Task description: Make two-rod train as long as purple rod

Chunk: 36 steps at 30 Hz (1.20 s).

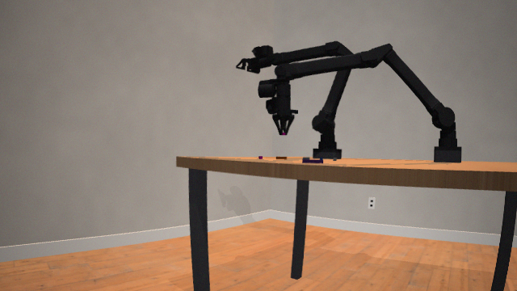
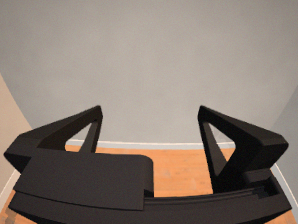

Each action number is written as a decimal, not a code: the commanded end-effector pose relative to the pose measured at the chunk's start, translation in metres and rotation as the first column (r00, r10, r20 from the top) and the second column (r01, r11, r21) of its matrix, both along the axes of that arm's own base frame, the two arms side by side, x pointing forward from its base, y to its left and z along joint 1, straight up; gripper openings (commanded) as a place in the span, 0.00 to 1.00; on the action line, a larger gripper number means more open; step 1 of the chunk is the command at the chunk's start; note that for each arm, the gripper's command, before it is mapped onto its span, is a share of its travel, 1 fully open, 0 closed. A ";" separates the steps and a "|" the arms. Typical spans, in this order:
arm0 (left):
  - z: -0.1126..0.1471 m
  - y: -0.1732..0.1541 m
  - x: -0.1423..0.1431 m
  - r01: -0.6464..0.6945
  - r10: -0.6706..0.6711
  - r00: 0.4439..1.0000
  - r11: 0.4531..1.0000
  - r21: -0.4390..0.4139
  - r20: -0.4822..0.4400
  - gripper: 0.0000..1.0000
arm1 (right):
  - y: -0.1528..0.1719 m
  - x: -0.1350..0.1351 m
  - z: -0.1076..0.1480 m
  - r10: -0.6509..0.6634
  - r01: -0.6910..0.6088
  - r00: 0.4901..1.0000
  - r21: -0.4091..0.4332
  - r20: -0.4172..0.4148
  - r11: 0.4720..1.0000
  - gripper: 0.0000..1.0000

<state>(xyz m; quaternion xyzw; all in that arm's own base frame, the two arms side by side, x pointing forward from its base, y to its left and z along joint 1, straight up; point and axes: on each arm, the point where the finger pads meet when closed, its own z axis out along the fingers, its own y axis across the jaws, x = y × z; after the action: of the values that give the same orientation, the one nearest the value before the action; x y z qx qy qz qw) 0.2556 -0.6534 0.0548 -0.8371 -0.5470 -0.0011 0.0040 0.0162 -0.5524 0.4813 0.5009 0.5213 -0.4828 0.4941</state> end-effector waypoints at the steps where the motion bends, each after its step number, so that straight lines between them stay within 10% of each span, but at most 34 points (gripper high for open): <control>1: 0.036 -0.014 0.014 0.003 -0.001 1.000 0.998 -0.063 0.025 0.15 | 0.008 -0.007 0.019 -0.014 0.014 1.000 -0.045 0.010 0.999 1.00; 22: 0.035 -0.014 0.015 -0.004 0.005 1.000 0.998 -0.062 0.024 0.15 | 0.008 -0.007 0.019 -0.014 0.014 1.000 -0.045 0.010 0.999 1.00; 36: 0.019 0.017 0.098 -0.393 0.394 0.919 0.918 -0.041 0.006 0.15 | 0.008 -0.007 0.019 -0.014 0.014 1.000 -0.045 0.010 0.999 1.00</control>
<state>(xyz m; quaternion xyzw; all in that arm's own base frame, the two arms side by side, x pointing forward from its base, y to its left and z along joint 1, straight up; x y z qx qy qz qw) 0.3202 -0.6287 0.0446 -0.7552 -0.6554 -0.0023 0.0099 0.0162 -0.5524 0.4813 0.5009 0.5213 -0.4828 0.4941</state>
